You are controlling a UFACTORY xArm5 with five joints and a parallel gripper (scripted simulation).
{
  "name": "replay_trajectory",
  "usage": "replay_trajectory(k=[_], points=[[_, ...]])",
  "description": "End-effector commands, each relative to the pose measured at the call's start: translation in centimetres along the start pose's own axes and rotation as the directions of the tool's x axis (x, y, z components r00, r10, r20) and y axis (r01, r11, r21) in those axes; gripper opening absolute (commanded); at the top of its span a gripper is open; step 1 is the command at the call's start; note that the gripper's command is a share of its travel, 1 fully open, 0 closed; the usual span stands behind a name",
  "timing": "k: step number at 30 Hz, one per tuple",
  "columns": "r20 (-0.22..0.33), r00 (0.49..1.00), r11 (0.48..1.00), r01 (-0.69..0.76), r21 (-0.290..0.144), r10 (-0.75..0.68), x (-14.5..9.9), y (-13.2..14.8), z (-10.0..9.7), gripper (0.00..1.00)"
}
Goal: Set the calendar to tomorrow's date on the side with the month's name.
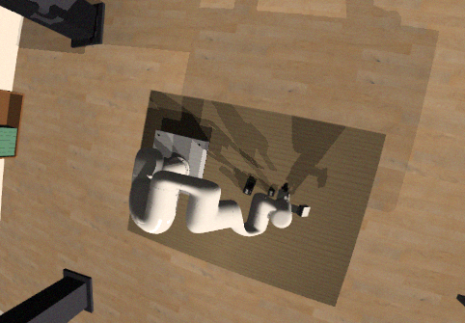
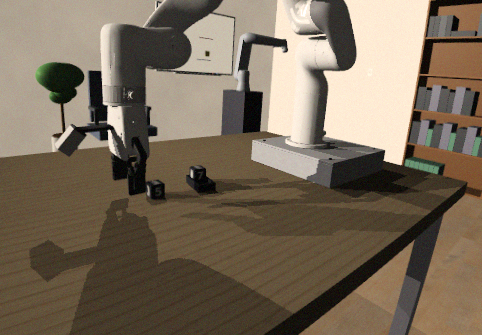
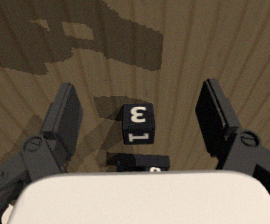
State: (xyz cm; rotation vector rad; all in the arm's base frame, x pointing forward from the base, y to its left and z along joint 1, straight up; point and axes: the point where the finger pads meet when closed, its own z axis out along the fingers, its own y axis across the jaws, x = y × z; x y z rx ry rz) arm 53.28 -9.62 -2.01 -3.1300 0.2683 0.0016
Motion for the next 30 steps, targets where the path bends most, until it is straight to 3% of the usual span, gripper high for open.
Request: replay_trajectory(k=[1, 6, 14, 21, 30], points=[[-0.004, 1.000, 1.000, 0.000, 0.000, 0.000, 0.2, 0.0, -0.2, 1.00], [-0.004, 1.000, 1.000, 0.000, 0.000, 0.000, 0.2, 0.0, -0.8, 1.00], [-0.004, 1.000, 1.000, 0.000, 0.000, 0.000, 0.1, 0.0, -4.1, 1.00], [-0.004, 1.000, 1.000, 0.000, 0.000, 0.000, 0.1, 0.0, -5.8, 1.00], [-0.004, 1.000, 1.000, 0.000, 0.000, 0.000, 0.1, 0.0, -6.2, 1.00]])
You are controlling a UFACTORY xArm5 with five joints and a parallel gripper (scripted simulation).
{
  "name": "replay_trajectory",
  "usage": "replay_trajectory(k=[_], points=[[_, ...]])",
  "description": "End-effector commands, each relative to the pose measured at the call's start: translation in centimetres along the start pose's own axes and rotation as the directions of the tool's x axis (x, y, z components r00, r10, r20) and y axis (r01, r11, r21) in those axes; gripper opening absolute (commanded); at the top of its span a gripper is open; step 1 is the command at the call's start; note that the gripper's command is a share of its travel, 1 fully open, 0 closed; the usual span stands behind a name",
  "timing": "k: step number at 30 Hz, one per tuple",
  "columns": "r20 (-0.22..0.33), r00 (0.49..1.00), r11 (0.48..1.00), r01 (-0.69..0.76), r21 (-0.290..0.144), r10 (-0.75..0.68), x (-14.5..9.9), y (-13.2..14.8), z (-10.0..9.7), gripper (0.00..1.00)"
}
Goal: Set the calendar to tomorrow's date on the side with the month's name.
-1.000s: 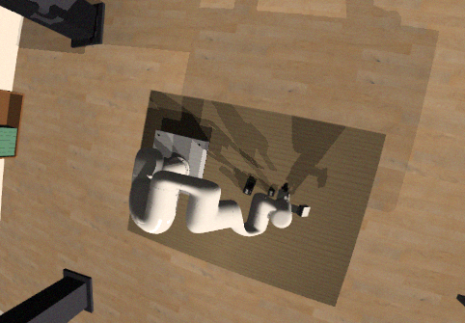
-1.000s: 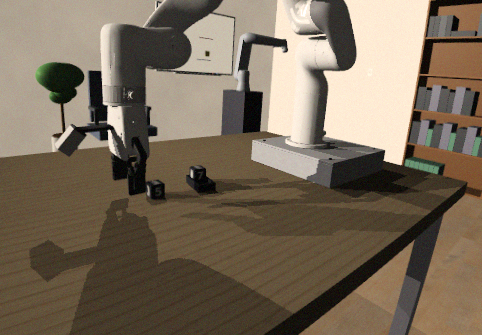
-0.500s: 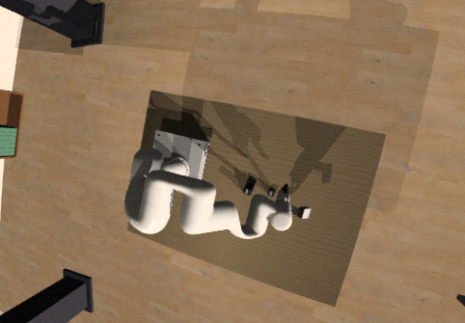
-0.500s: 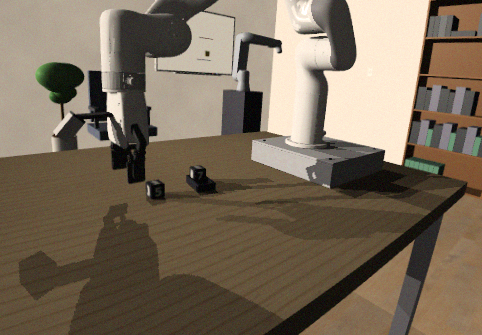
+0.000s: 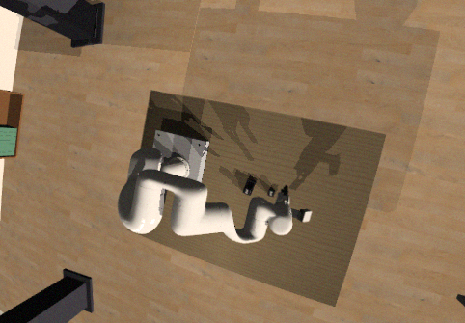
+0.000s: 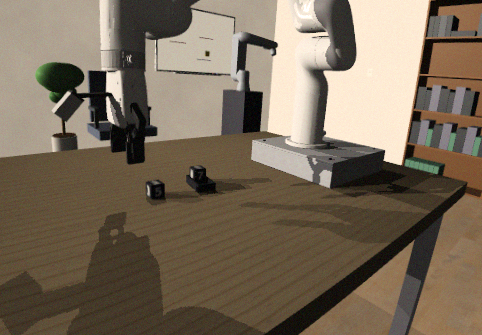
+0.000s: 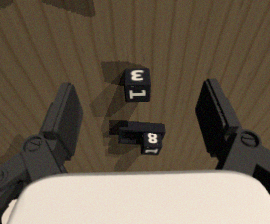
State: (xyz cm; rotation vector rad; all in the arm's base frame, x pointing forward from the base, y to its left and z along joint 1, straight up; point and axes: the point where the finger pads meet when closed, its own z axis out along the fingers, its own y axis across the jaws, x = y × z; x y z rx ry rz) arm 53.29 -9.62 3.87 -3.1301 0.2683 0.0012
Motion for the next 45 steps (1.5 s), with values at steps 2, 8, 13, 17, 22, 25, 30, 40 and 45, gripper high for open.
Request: replay_trajectory(k=[2, 8, 13, 17, 22, 25, 30, 40, 45], points=[[-0.004, 1.000, 1.000, 0.000, 0.000, 0.000, 0.1, 0.0, -0.3, 1.00], [-0.004, 1.000, 1.000, 0.000, 0.000, 0.000, 0.1, 0.0, -0.3, 1.00], [-0.004, 1.000, 1.000, 0.017, 0.000, -0.017, 0.1, 0.0, -0.3, 1.00], [-0.004, 0.997, 0.997, 0.073, 0.000, -0.073, 0.0, 0.0, -0.3, 1.00], [-0.004, 0.989, 0.989, 0.149, -0.001, -0.149, -0.1, 0.0, -0.3, 1.00], [-0.004, 0.967, 0.967, 0.255, -0.001, -0.255, -0.3, 0.0, -0.3, 1.00], [-0.004, 0.924, 0.924, 0.383, -0.002, -0.383, -0.5, 0.0, -0.4, 1.00], [-0.003, 0.804, 0.804, 0.595, -0.002, -0.595, -1.0, 0.0, -0.4, 1.00], [-0.003, 0.716, 0.716, 0.698, -0.003, -0.698, -1.2, 0.0, -0.4, 1.00]])
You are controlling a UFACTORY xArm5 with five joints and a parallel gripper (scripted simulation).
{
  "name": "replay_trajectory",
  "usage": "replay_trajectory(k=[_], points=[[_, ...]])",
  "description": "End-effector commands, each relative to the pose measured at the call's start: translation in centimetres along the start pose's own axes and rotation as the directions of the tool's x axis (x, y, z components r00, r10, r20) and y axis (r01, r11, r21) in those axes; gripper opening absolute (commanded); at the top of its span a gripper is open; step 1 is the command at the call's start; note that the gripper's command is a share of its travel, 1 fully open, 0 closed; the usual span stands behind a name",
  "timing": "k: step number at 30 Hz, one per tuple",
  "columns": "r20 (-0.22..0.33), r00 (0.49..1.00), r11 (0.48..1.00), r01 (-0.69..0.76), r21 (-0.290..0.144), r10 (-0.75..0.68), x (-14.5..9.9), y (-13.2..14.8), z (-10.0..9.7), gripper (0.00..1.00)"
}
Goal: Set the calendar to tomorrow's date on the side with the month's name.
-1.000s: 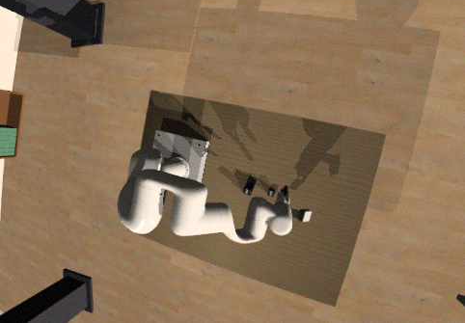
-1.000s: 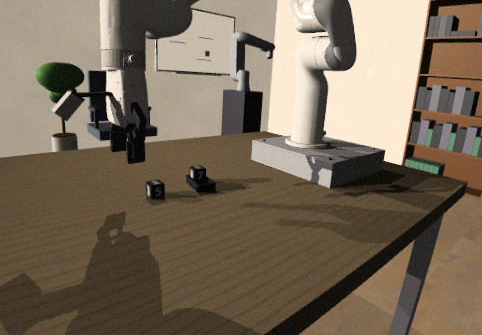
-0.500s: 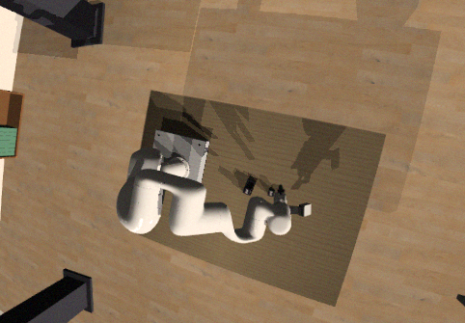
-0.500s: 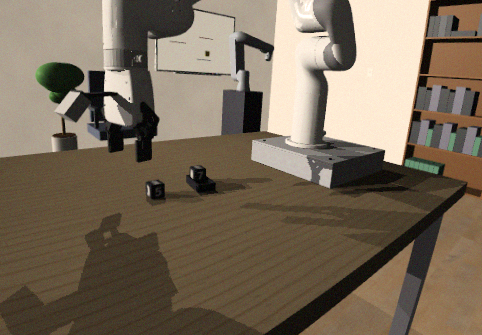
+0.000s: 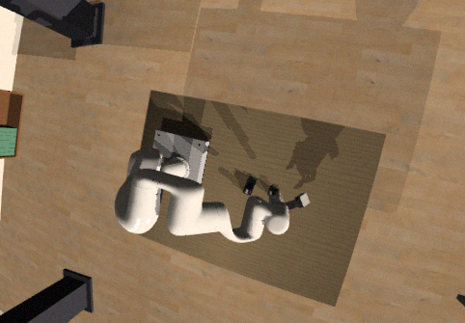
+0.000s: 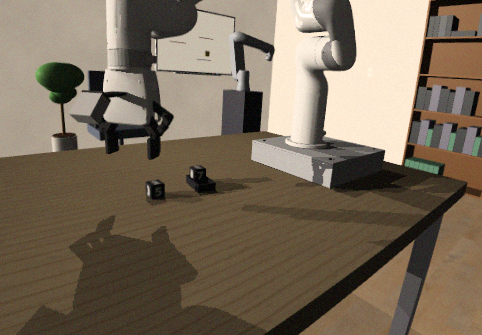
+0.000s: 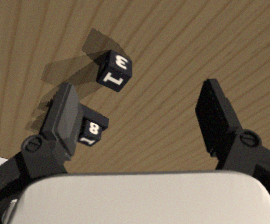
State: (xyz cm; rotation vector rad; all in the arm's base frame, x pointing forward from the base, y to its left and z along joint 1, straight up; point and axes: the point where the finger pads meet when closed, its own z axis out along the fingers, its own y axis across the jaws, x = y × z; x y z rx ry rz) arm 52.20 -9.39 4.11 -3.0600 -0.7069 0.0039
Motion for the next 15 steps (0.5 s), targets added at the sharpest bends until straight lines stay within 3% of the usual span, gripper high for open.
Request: replay_trajectory(k=[1, 7, 9, 15], points=[[-0.004, 0.989, 0.989, 0.148, -0.004, -0.148, -0.08, -0.06, -0.20, 1.00], [-0.003, 0.945, 0.945, 0.327, -0.005, -0.327, -0.34, -0.26, -0.23, 1.00], [-0.003, 0.945, 0.945, 0.327, -0.005, -0.327, -0.34, -0.26, -0.23, 1.00], [-0.002, 0.863, 0.863, 0.506, -0.005, -0.506, -0.62, -0.48, -0.26, 1.00]])
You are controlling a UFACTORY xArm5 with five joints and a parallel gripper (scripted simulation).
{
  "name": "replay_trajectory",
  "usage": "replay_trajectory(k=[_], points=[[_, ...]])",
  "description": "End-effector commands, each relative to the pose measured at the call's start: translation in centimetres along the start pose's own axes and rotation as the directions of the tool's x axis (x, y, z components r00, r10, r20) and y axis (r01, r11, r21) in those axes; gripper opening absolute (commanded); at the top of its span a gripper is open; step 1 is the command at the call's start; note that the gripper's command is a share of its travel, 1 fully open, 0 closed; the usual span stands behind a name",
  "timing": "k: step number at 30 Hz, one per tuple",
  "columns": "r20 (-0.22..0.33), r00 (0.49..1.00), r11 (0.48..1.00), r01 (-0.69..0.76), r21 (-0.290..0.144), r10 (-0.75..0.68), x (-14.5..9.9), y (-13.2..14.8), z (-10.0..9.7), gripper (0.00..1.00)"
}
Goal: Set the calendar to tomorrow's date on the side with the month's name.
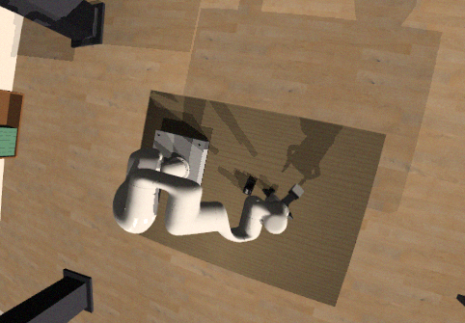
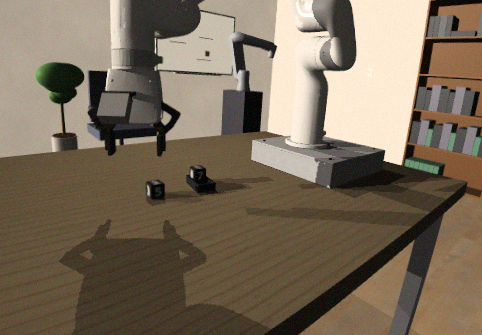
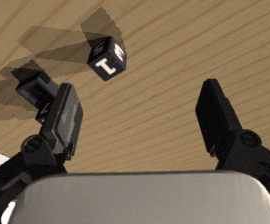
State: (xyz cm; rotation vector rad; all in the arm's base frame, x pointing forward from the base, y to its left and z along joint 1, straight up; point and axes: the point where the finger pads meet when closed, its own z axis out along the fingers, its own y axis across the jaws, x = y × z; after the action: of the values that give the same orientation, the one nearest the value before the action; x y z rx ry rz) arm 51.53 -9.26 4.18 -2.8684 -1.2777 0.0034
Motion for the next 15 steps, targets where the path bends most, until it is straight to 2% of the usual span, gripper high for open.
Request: replay_trajectory(k=[1, 9, 11, 12, 15], points=[[-0.002, 0.985, 0.985, 0.173, -0.005, -0.173, -0.08, -0.13, -0.20, 1.00], [-0.001, 0.924, 0.924, 0.383, -0.006, -0.383, -0.28, -0.47, -0.23, 1.00], [-0.001, 0.924, 0.924, 0.383, -0.006, -0.383, -0.28, -0.47, -0.23, 1.00], [0.000, 0.890, 0.890, 0.457, -0.006, -0.457, -0.35, -0.60, -0.24, 1.00], [0.000, 0.856, 0.856, 0.517, -0.006, -0.517, -0.42, -0.71, -0.25, 1.00]])
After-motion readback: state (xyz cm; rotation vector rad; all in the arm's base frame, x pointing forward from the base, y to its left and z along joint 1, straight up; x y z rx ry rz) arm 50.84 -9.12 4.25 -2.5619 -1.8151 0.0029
